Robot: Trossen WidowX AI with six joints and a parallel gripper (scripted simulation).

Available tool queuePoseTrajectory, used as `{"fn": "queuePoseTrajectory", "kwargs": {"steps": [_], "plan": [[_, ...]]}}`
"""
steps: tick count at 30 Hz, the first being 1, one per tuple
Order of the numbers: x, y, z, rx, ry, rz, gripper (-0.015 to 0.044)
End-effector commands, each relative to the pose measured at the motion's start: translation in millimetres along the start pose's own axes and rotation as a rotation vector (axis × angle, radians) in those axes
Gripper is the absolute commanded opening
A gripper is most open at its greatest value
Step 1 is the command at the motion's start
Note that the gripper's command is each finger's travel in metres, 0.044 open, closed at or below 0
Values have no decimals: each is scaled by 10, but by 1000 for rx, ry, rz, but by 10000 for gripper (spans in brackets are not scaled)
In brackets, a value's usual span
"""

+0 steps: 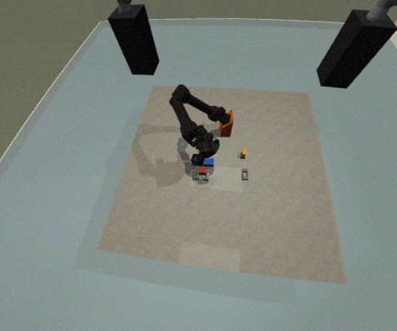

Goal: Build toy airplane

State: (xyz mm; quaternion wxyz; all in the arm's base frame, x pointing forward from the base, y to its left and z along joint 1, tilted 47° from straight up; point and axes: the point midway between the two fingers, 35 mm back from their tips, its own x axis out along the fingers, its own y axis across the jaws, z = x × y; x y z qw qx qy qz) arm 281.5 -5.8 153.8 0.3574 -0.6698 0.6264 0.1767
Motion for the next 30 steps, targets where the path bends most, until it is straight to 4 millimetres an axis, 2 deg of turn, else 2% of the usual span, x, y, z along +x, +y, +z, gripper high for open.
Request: {"fn": "queuePoseTrajectory", "kwargs": {"steps": [1,11,13,24,26,30], "plan": [[-7,-6,-1,290,-1,2,440],[-7,-17,0,1288,0,3,440],[-7,-19,1,1421,0,3,440],[-9,-14,32,1437,-2,5,440],[-25,32,276,1434,-16,17,440],[-70,294,976,1426,-38,45,440]]}}
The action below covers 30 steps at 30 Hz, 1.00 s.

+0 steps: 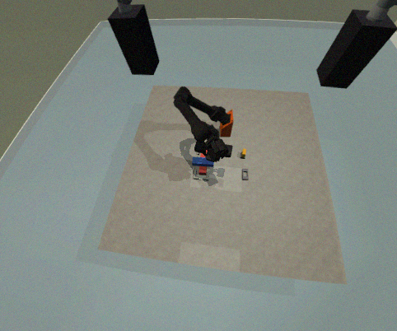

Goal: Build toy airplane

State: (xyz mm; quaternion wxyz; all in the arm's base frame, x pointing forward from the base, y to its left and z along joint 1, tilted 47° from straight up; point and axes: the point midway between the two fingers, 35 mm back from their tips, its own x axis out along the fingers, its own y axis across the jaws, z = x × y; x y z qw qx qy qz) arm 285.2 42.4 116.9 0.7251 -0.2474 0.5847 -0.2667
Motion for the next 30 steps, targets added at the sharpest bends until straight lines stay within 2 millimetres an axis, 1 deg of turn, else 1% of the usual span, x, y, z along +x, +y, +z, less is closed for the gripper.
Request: {"fn": "queuePoseTrajectory", "kwargs": {"steps": [1,4,6,8,10,11,12,17,18,21,22,26,29,30], "plan": [[31,566,-248,-37,20,9,440],[42,1025,-523,-39,25,11,440],[64,1294,-751,-38,28,4,440],[103,1524,-1002,-34,28,-10,440],[150,1690,-1233,-29,25,-26,440],[164,1727,-1294,-27,24,-32,440],[170,1739,-1315,-26,23,-33,440],[194,1740,-1313,-26,23,-33,440],[266,1743,-1310,-26,23,-33,440],[652,1725,-1317,-26,22,-34,440],[720,1717,-1323,-25,22,-35,440],[754,1713,-1325,-25,22,-35,440],[881,1707,-1327,-25,22,-36,440],[893,1706,-1328,-25,22,-36,440]]}}
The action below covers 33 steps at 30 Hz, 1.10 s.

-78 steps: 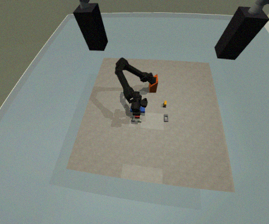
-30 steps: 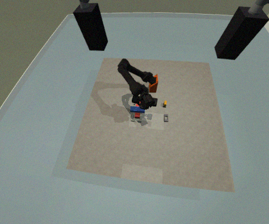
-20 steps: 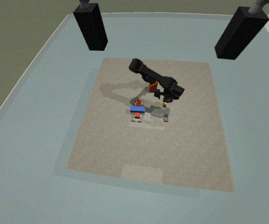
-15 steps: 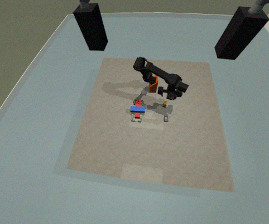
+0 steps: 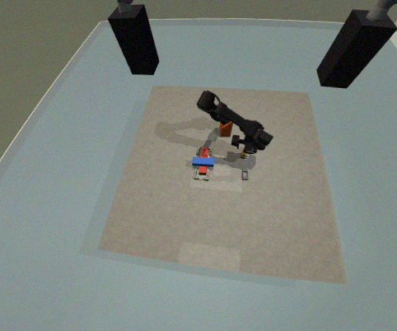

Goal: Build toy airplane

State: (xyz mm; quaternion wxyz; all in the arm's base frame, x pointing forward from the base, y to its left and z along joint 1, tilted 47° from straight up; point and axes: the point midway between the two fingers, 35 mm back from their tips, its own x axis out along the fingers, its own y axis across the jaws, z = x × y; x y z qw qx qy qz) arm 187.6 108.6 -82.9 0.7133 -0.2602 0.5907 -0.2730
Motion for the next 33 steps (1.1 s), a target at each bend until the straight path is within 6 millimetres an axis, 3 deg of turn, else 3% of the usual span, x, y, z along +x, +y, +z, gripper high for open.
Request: {"fn": "queuePoseTrajectory", "kwargs": {"steps": [1,33], "plan": [[81,-23,-13,-5,3,-9,440],[576,-36,-13,-4,2,-11,440]]}}
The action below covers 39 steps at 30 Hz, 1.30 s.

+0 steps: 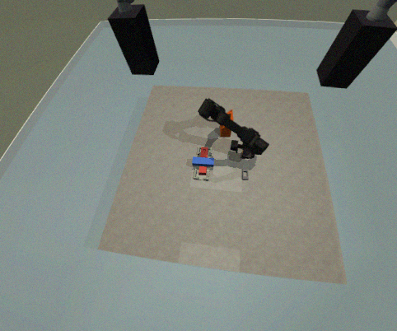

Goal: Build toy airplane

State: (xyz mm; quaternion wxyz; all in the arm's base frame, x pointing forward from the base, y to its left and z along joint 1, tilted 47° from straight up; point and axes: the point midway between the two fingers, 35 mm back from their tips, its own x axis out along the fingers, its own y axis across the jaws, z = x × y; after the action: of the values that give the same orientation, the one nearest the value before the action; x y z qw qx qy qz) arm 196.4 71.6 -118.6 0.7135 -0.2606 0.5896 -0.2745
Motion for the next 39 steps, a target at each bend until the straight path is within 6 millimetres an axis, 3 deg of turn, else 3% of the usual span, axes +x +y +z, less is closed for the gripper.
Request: {"fn": "queuePoseTrajectory", "kwargs": {"steps": [1,4,18,26,39], "plan": [[69,-28,-25,-6,3,-9,440],[91,-30,-27,-6,3,-9,440],[91,-30,-27,-6,3,-9,73],[91,-30,-27,-6,3,-9,0],[-117,7,10,-11,10,-6,0]]}}
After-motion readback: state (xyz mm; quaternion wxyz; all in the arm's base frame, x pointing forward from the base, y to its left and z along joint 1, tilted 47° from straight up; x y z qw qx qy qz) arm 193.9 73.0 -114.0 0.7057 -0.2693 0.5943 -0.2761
